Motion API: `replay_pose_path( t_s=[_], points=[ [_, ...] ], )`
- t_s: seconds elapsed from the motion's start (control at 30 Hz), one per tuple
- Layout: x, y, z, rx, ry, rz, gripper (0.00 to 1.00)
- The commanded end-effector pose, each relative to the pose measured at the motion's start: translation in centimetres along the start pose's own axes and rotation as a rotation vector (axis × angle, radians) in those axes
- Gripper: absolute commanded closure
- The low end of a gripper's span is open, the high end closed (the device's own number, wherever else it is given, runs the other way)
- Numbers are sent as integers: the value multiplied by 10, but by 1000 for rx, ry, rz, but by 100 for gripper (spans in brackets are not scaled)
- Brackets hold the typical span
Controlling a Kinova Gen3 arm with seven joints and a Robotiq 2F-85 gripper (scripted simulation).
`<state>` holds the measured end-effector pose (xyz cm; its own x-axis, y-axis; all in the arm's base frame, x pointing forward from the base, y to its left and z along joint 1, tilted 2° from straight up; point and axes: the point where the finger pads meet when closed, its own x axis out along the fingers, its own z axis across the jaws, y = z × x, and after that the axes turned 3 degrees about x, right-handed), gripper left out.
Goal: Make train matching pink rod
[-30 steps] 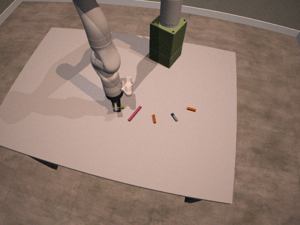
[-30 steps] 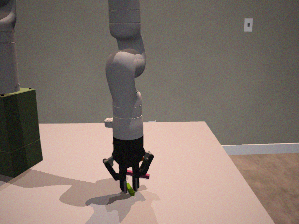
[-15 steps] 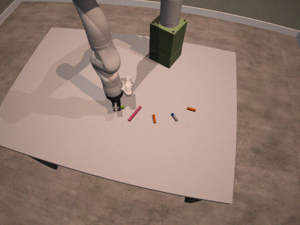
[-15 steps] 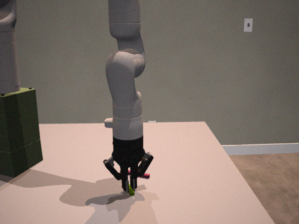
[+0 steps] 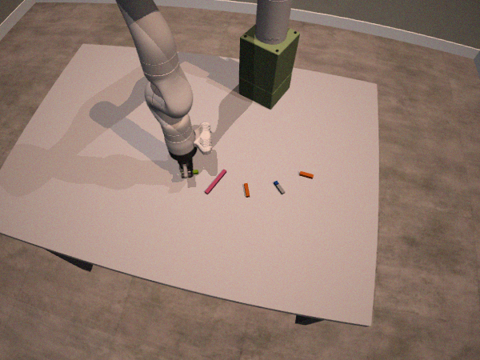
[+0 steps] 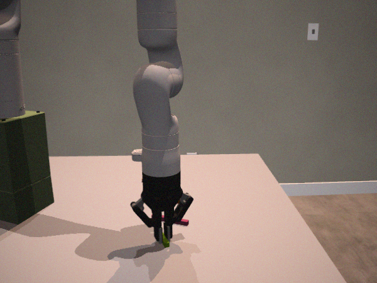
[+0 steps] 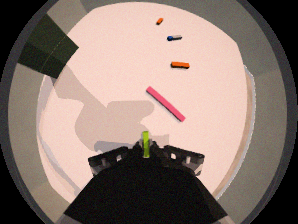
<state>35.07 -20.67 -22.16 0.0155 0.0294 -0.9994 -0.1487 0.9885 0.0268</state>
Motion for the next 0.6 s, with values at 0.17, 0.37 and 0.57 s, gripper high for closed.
replay_pose_path(
  t_s=[0.17,0.37,0.57],
  points=[
    [-1,0,1,0,-1,-1,95],
    [-1,0,1,0,-1,-1,95],
    [-7,0,1,0,-1,-1,95]
  ],
)
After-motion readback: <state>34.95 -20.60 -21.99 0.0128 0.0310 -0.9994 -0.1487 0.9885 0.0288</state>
